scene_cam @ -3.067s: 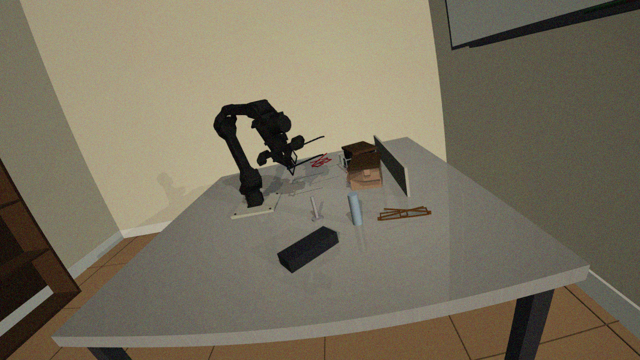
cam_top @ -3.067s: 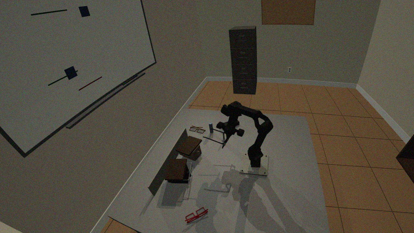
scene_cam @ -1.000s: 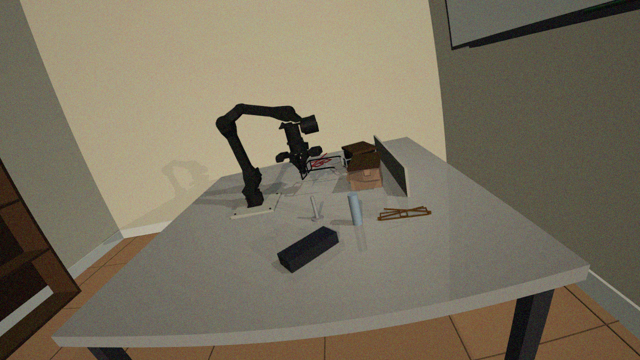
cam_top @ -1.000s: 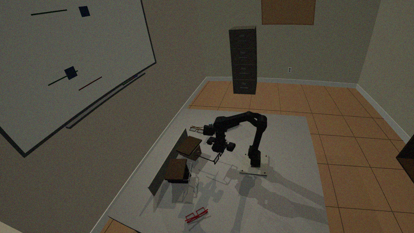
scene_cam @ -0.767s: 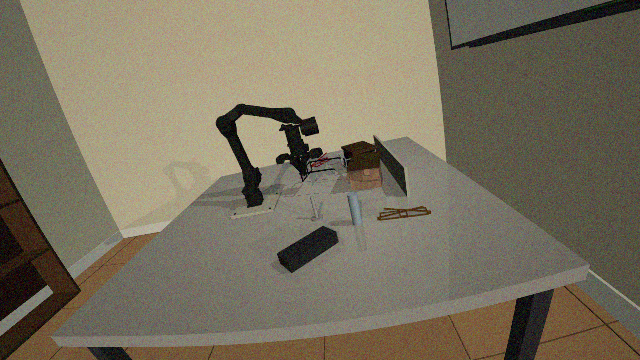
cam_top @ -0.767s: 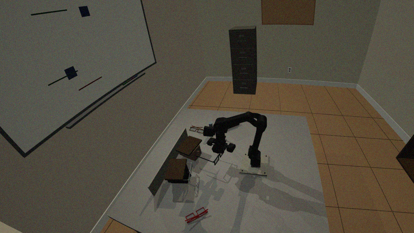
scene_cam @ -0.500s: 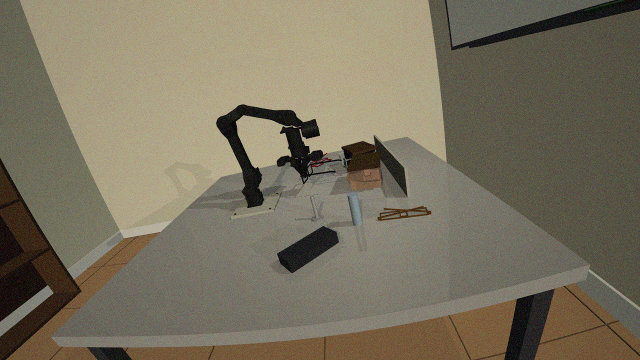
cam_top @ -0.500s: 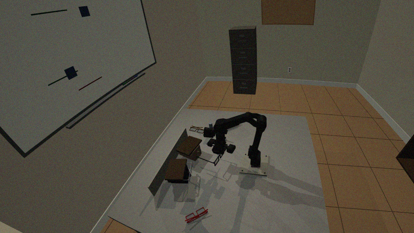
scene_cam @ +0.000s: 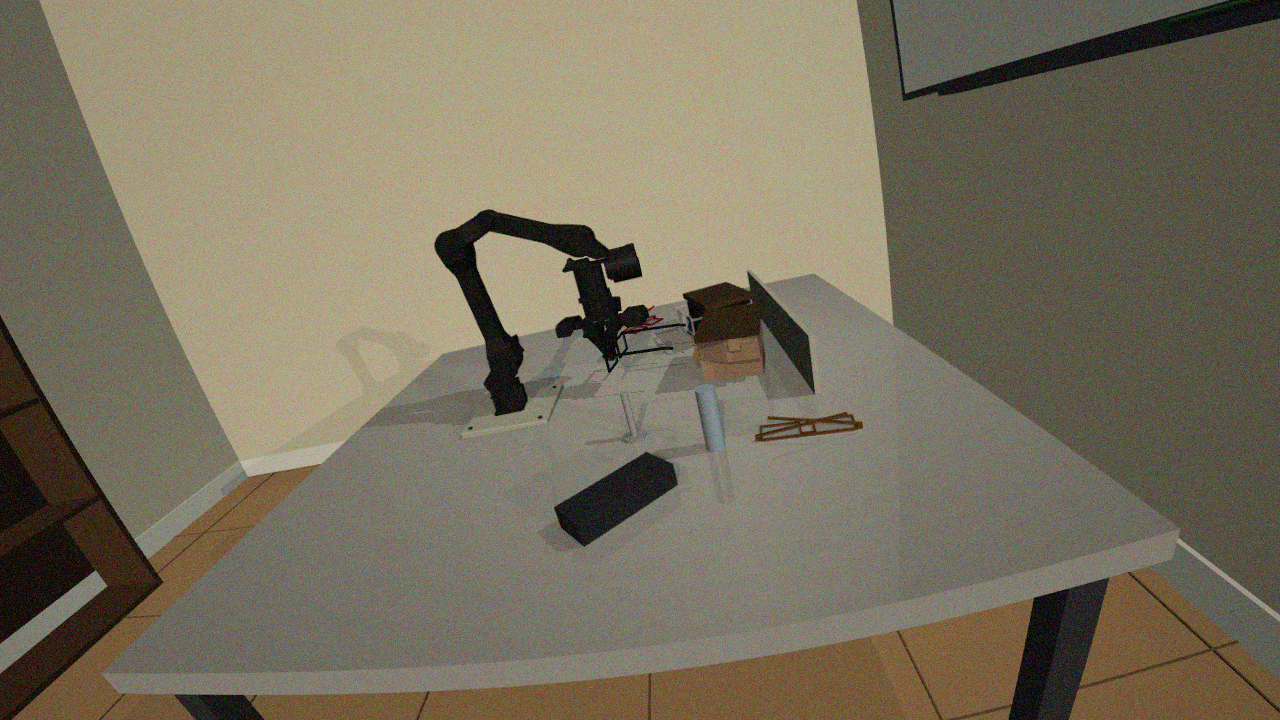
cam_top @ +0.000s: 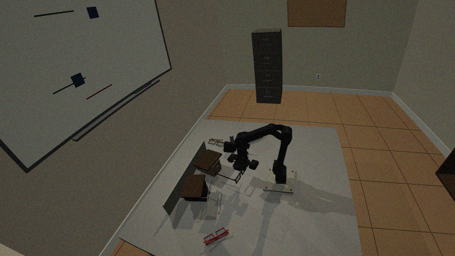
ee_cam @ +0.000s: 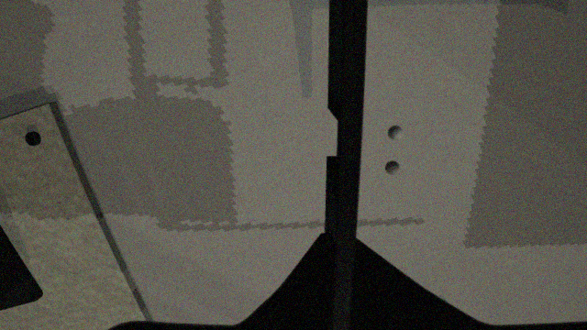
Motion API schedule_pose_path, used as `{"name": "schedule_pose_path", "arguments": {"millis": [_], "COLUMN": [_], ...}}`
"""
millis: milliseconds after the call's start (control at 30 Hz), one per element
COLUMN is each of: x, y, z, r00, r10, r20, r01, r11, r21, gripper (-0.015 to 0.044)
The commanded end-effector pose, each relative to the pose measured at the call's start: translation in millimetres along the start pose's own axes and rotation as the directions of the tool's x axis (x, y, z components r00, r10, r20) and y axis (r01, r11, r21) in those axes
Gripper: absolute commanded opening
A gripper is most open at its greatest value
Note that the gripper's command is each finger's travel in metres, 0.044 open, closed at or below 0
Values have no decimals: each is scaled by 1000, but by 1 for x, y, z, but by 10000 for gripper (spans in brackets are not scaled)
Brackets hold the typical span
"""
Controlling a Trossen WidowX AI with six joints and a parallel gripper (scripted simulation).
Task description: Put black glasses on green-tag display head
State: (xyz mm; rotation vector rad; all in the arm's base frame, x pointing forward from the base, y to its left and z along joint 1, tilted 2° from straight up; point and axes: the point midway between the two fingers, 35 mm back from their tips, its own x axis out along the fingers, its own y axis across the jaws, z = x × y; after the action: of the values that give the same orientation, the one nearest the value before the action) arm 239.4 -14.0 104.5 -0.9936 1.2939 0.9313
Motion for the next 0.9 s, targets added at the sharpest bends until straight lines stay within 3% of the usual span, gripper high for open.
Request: {"name": "schedule_pose_path", "arguments": {"millis": [0, 867], "x": [1, 1], "y": [-5, -39], "z": [1, 1], "r00": [1000, 1000], "r10": [-1, -4], "r20": [5, 4], "r01": [1, 4], "r11": [1000, 1000], "r21": [-3, -3], "gripper": [0, 0]}}
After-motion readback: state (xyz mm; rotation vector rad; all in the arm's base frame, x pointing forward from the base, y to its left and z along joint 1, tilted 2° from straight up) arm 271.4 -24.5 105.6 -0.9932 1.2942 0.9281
